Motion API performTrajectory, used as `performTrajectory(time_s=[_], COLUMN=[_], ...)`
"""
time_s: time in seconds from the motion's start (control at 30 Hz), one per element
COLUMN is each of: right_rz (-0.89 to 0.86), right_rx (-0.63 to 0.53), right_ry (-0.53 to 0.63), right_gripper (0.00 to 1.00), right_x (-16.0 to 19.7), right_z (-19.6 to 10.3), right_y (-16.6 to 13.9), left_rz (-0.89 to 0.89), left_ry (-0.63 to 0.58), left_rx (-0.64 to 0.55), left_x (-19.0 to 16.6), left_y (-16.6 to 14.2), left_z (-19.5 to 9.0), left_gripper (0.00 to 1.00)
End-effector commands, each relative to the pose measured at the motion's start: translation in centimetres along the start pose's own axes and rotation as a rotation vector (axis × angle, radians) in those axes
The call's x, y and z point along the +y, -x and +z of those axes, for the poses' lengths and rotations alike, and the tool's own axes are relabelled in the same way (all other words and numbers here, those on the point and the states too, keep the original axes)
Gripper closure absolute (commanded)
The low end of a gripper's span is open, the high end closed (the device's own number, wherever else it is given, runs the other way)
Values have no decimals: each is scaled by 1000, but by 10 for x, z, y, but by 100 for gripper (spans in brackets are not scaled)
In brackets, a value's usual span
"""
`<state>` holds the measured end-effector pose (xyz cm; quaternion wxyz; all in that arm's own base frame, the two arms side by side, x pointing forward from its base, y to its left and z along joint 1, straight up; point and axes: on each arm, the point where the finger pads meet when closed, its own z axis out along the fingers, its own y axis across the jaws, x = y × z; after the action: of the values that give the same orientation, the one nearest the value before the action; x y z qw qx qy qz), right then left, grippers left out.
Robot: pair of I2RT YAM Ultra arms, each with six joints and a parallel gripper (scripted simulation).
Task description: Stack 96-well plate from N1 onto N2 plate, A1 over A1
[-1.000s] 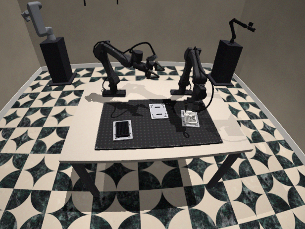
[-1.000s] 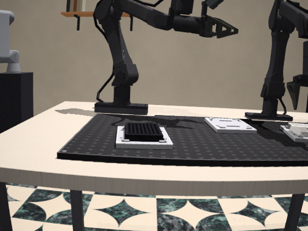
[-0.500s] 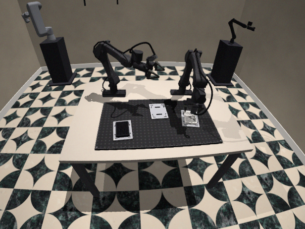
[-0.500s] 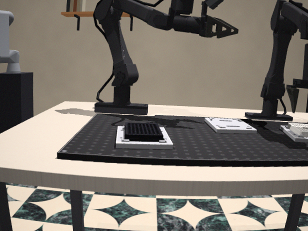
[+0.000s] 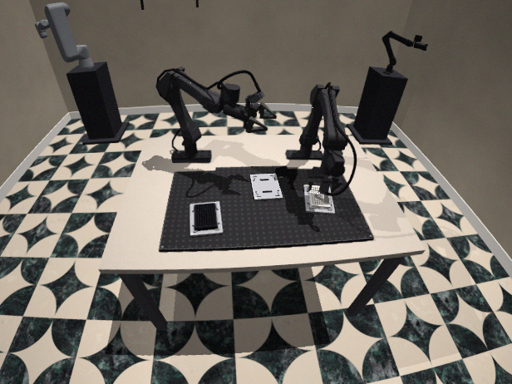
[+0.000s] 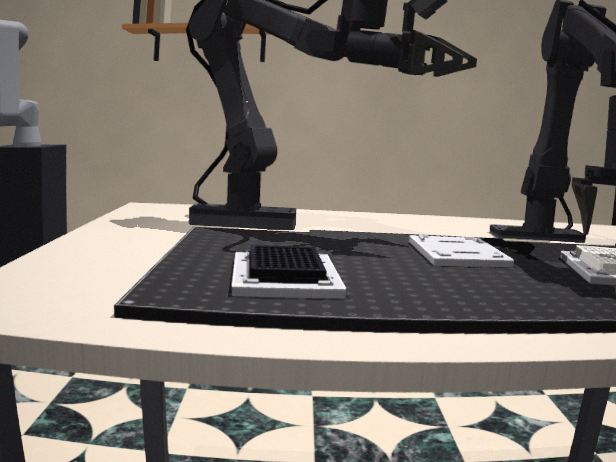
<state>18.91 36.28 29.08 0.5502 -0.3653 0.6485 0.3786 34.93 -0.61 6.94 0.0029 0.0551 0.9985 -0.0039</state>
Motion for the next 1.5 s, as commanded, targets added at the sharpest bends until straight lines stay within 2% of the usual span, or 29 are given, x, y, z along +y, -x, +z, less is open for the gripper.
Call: performTrajectory(time_s=[0.0, 0.67, 1.03, 1.07, 1.13, 1.17, 1.23, 1.27, 1.47], right_rz=[-3, -3, -3, -3, -3, -3, -3, -3, -3], right_rx=[-8, -8, -8, -8, -8, -8, -8, -8, -8], right_ry=[-7, -7, -7, -7, -7, -7, -7, -7, -7], right_gripper=[0, 0, 0, 0, 0, 0, 0, 0, 0], right_x=[0, 0, 0, 0, 0, 0, 0, 0, 0], right_z=[-3, -3, -3, -3, -3, -3, -3, -3, -3], right_y=[4, 4, 4, 4, 4, 4, 4, 4, 4], left_rz=[13, 13, 13, 13, 13, 13, 13, 8, 8], left_ry=[8, 8, 8, 7, 7, 7, 7, 8, 8], left_rx=[4, 4, 4, 7, 8, 8, 8, -4, -4], left_x=[-1, -1, -1, -1, -1, -1, -1, 1, 1], left_y=[1, 0, 0, 0, -1, -1, -1, 2, 2], left_z=[11, 38, 38, 38, 38, 38, 38, 32, 32], left_gripper=[0, 0, 0, 4, 4, 9, 9, 13, 18])
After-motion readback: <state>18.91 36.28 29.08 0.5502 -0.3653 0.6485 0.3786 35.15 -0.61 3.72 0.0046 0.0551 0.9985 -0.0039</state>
